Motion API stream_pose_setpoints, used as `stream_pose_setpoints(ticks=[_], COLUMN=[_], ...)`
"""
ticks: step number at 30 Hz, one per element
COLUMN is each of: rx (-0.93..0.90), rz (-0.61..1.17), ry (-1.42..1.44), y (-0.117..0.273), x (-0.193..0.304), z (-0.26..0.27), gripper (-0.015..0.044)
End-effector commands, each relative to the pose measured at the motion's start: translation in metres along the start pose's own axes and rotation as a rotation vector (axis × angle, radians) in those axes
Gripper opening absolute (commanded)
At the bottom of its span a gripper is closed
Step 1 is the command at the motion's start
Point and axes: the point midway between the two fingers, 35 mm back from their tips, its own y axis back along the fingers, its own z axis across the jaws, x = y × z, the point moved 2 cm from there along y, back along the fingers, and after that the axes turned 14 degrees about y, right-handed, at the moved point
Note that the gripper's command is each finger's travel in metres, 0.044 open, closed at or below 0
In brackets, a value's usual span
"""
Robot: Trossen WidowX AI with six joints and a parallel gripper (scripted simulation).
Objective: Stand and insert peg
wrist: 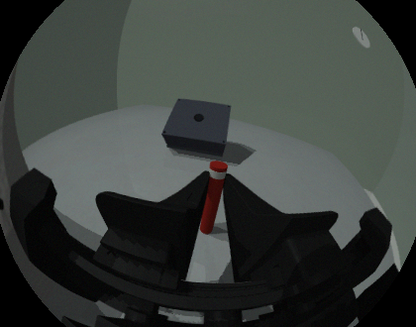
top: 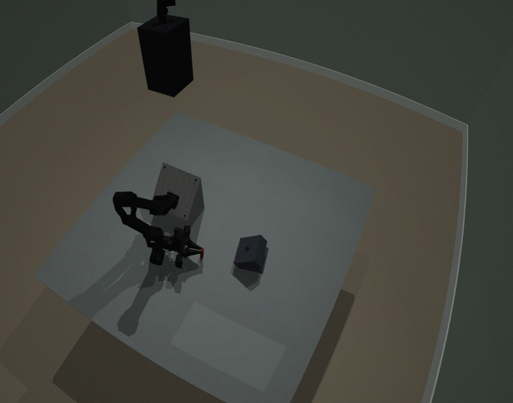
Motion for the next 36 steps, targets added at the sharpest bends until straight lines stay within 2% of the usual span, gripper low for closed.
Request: stream_pose_setpoints(ticks=[1,36], rx=[0.0,0.005], rz=[0.001,-0.054], ry=[0.0,0.019], y=[0.0011,0.0051], x=[0.0024,0.0057], z=[0.0006,0.0022], gripper=[0.0051,0.0051])
